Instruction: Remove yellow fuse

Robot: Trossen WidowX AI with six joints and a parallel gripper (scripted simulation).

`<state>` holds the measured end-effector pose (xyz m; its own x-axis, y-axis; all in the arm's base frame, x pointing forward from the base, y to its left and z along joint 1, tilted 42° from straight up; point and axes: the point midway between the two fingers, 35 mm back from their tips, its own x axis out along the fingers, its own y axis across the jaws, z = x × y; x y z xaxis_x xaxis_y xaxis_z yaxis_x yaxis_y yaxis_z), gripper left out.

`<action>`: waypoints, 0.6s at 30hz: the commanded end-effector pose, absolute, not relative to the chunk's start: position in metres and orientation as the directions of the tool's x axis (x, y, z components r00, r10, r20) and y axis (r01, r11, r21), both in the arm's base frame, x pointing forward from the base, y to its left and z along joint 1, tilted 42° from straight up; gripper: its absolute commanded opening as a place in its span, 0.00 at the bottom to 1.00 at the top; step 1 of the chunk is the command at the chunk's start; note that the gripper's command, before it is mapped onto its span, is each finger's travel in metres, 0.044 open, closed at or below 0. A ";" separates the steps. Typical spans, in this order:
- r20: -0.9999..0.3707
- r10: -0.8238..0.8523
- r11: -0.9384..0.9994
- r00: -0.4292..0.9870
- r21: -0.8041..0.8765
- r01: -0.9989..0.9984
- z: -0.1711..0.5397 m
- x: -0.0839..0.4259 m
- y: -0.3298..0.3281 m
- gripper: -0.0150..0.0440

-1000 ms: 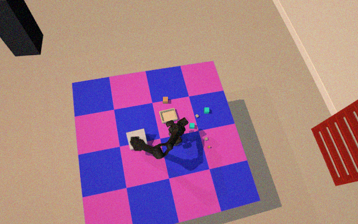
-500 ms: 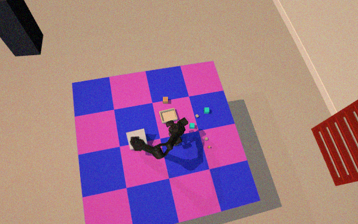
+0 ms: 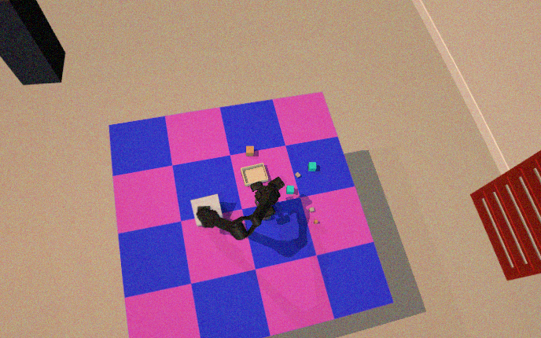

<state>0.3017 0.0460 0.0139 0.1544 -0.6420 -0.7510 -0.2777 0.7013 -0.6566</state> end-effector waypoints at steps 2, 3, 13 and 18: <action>-0.752 -0.640 0.703 0.156 -0.656 -0.276 0.016 0.302 0.049 0.25; -0.752 -0.640 0.703 0.156 -0.656 -0.276 0.017 0.302 0.049 0.25; -0.752 -0.640 0.703 0.156 -0.656 -0.276 0.020 0.301 0.052 0.25; -0.752 -0.640 0.703 0.156 -0.656 -0.276 0.022 0.301 0.054 0.25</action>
